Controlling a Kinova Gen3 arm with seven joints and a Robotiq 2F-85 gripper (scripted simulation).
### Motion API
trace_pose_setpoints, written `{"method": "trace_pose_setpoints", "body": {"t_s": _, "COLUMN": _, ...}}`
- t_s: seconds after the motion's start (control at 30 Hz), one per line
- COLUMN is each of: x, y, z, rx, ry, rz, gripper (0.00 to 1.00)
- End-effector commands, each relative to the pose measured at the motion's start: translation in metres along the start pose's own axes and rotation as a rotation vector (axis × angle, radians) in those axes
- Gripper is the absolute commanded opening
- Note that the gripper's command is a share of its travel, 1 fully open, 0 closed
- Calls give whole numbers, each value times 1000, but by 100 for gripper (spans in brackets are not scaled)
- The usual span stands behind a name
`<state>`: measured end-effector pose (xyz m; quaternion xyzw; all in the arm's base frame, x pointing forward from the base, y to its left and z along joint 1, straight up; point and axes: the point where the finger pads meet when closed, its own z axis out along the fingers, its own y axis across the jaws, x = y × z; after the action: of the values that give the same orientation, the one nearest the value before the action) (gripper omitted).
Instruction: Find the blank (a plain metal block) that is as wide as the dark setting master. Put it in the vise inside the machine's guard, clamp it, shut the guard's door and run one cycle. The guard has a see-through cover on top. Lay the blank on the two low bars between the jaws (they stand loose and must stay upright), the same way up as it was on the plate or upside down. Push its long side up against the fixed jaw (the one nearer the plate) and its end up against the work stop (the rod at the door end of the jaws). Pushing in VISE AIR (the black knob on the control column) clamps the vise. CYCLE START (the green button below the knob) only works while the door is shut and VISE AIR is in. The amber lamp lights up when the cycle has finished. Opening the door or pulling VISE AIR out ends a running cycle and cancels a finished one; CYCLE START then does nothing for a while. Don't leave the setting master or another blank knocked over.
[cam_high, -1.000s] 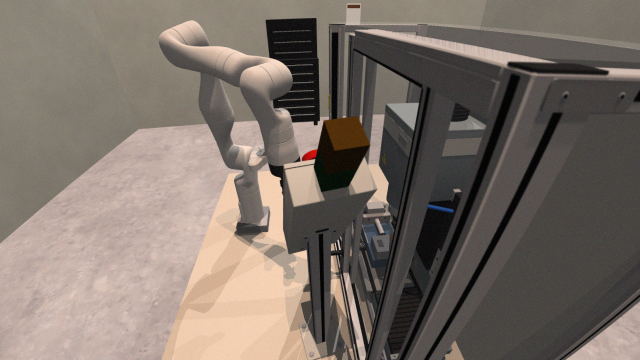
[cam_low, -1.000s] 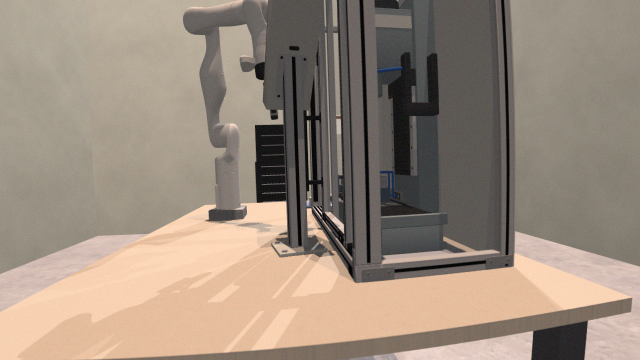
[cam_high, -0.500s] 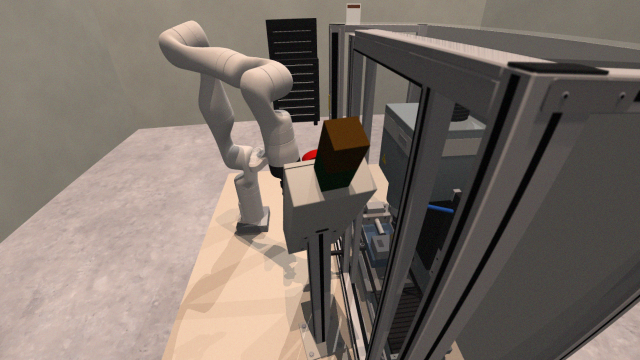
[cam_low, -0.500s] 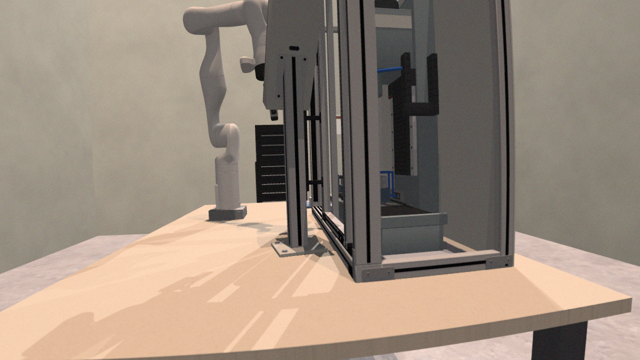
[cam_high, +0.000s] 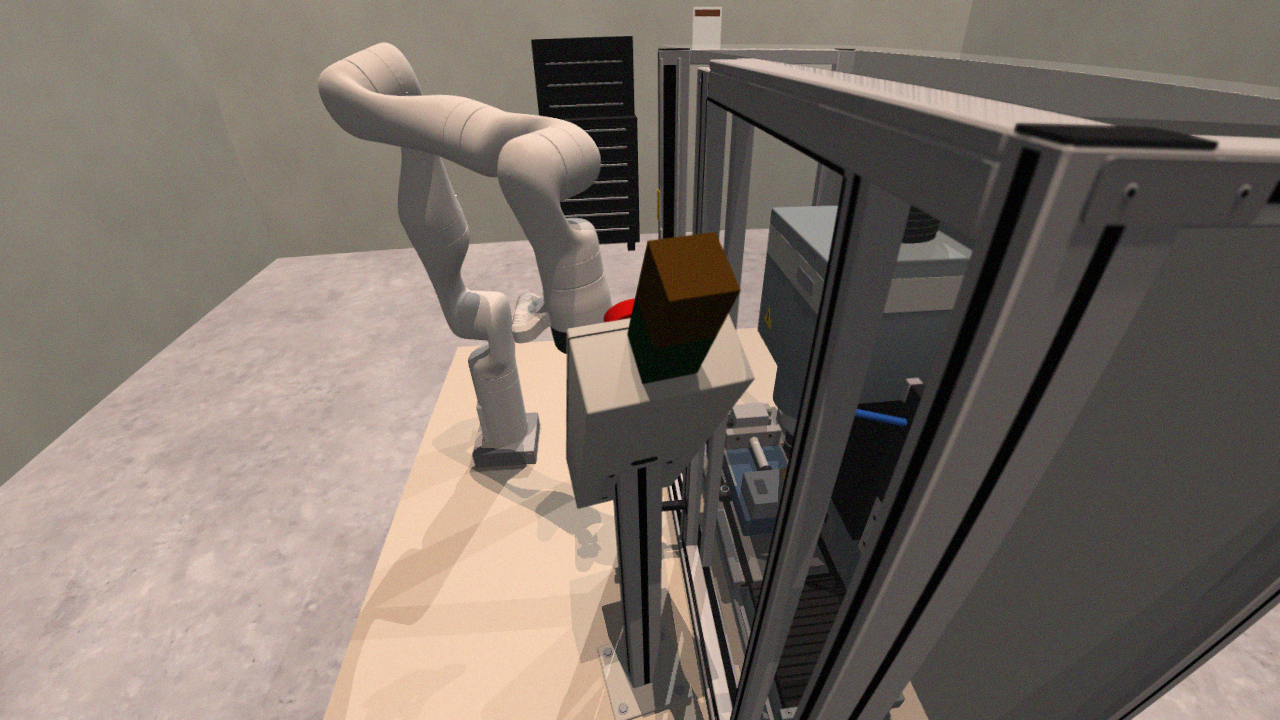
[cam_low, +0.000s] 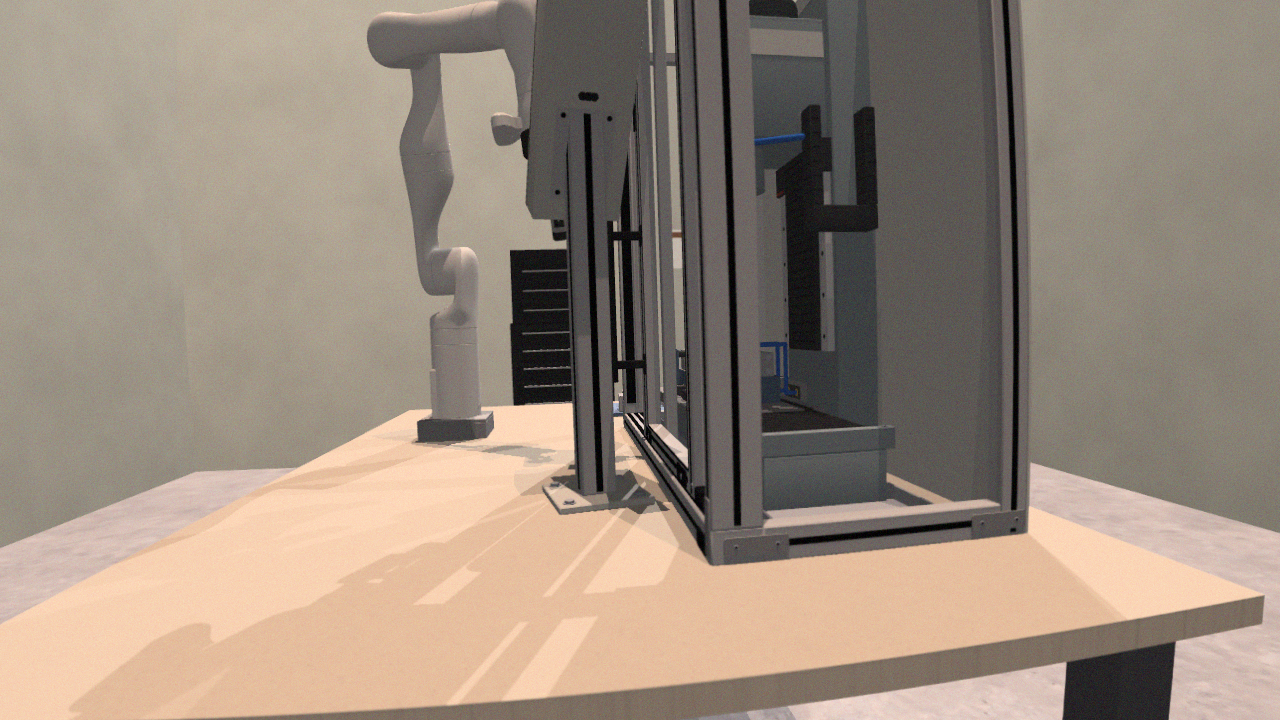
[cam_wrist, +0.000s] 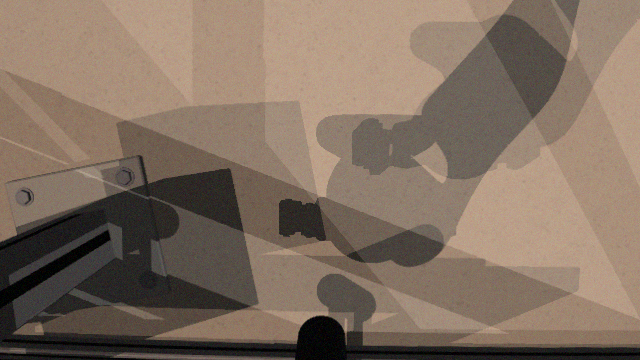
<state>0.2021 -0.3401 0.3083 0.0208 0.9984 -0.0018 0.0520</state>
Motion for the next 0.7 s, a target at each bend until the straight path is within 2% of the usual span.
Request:
{"method": "trace_pose_setpoints", "body": {"t_s": 0.0, "x": -14, "y": 1, "z": 3, "rx": -4, "ry": -2, "rz": -6, "gripper": 80}}
{"method": "trace_pose_setpoints", "body": {"t_s": 0.33, "x": -14, "y": 1, "z": 3, "rx": -4, "ry": -2, "rz": -6, "gripper": 80}}
{"method": "trace_pose_setpoints", "body": {"t_s": 0.5, "x": -44, "y": 1, "z": 6, "rx": -4, "ry": -2, "rz": -6, "gripper": 80}}
{"method": "trace_pose_setpoints", "body": {"t_s": 0.67, "x": -44, "y": 1, "z": 6, "rx": -4, "ry": -2, "rz": -6, "gripper": 80}}
